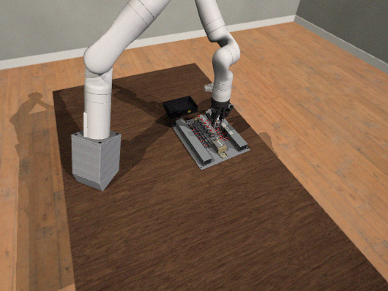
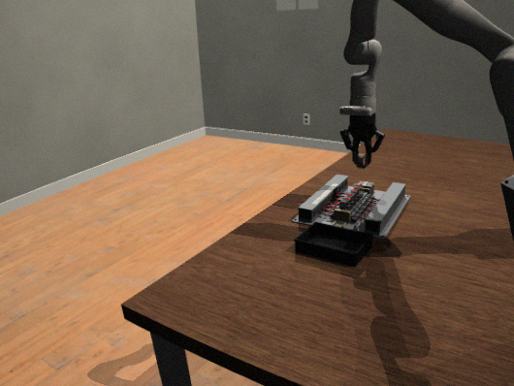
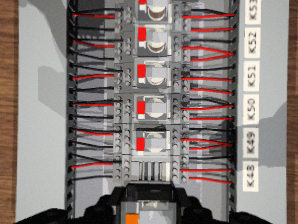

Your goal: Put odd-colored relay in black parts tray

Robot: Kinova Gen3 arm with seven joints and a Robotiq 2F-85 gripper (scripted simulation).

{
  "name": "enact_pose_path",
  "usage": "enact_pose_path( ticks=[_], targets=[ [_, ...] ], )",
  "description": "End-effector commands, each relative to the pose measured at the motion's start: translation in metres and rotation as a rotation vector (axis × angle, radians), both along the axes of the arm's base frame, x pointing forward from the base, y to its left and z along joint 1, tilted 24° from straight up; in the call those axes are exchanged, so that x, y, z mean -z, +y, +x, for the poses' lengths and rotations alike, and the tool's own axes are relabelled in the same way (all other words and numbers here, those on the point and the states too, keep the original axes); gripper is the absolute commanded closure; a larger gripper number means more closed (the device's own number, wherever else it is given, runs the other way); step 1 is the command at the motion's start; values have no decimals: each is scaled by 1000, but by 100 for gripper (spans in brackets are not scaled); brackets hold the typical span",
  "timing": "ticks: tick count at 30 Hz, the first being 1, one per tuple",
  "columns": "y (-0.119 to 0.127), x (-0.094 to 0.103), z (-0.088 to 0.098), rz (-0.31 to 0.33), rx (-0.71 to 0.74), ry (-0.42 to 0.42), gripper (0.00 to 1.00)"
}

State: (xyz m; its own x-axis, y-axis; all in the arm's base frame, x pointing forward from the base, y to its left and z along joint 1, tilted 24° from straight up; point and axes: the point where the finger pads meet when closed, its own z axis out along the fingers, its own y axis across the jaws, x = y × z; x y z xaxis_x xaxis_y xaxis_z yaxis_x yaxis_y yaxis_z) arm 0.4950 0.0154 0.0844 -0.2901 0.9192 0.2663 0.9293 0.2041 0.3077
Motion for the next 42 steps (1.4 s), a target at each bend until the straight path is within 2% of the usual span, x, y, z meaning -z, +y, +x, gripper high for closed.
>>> enact_pose_path(
  ticks=[1,17,28,35,42],
  targets=[
    [0,-1,0,0,1,-2,100],
    [0,-1,0,0,1,-2,100],
    [12,-4,-5,0,1,-2,100],
    [36,-10,-15,0,1,-2,100],
    [71,-19,-31,0,1,-2,100]
  ],
)
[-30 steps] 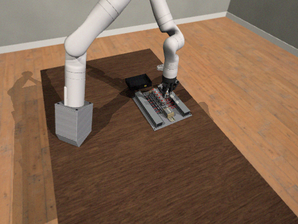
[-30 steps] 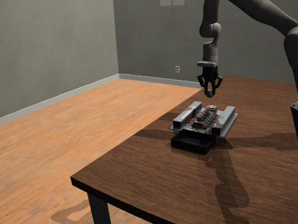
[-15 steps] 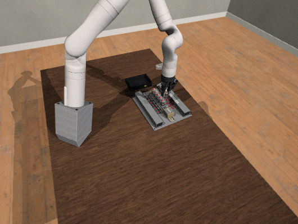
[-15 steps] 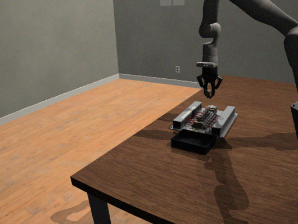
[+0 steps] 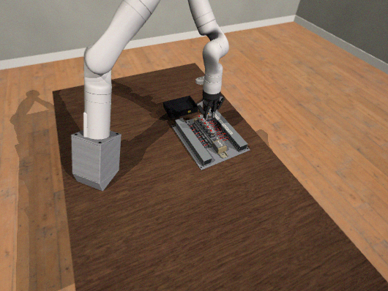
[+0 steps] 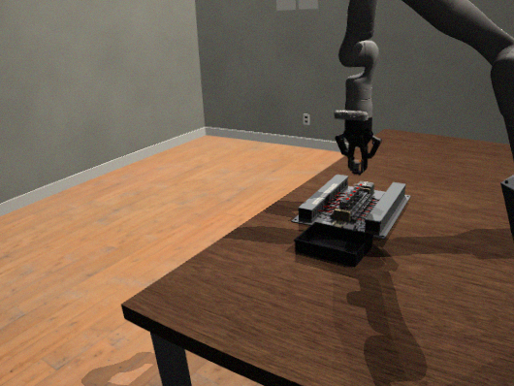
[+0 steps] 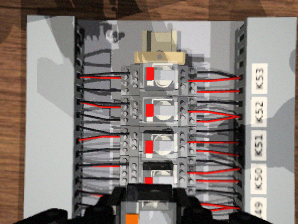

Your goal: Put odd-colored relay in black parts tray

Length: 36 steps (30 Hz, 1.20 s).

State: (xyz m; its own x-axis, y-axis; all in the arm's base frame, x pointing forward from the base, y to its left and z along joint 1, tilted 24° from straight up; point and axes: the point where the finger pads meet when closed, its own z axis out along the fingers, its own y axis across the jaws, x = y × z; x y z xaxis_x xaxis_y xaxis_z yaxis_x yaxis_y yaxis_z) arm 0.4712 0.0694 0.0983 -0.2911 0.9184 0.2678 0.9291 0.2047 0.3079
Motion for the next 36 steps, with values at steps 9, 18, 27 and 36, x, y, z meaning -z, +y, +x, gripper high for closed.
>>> enact_pose_path(
  ticks=[9,18,27,36],
  targets=[
    [57,-16,-24,-2,2,-2,100],
    [106,-28,-46,-2,2,-2,100],
    [139,-37,-60,-2,2,-2,100],
    [171,-45,-74,-2,2,-2,100]
  ],
)
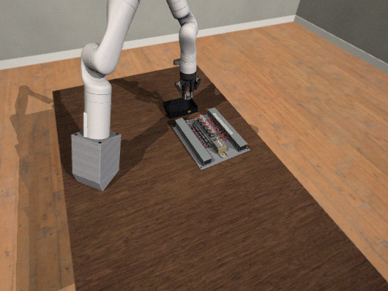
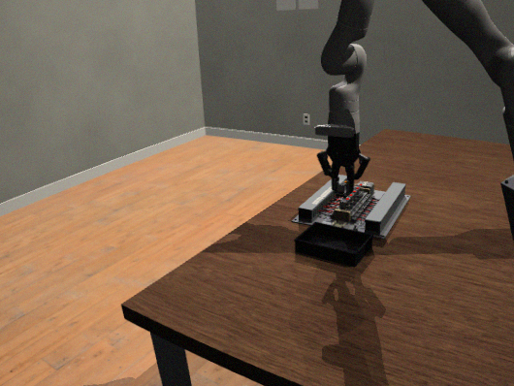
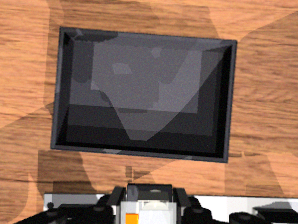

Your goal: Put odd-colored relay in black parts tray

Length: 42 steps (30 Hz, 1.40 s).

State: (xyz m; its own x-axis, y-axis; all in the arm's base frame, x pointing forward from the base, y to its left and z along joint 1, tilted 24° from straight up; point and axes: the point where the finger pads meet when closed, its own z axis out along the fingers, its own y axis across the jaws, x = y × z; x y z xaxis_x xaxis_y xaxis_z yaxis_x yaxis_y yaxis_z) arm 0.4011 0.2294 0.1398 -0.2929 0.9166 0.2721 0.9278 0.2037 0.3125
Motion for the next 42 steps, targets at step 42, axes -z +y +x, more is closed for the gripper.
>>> enact_pose_path(
  ticks=[42],
  targets=[
    [64,-17,-27,-8,3,2,100]
  ],
)
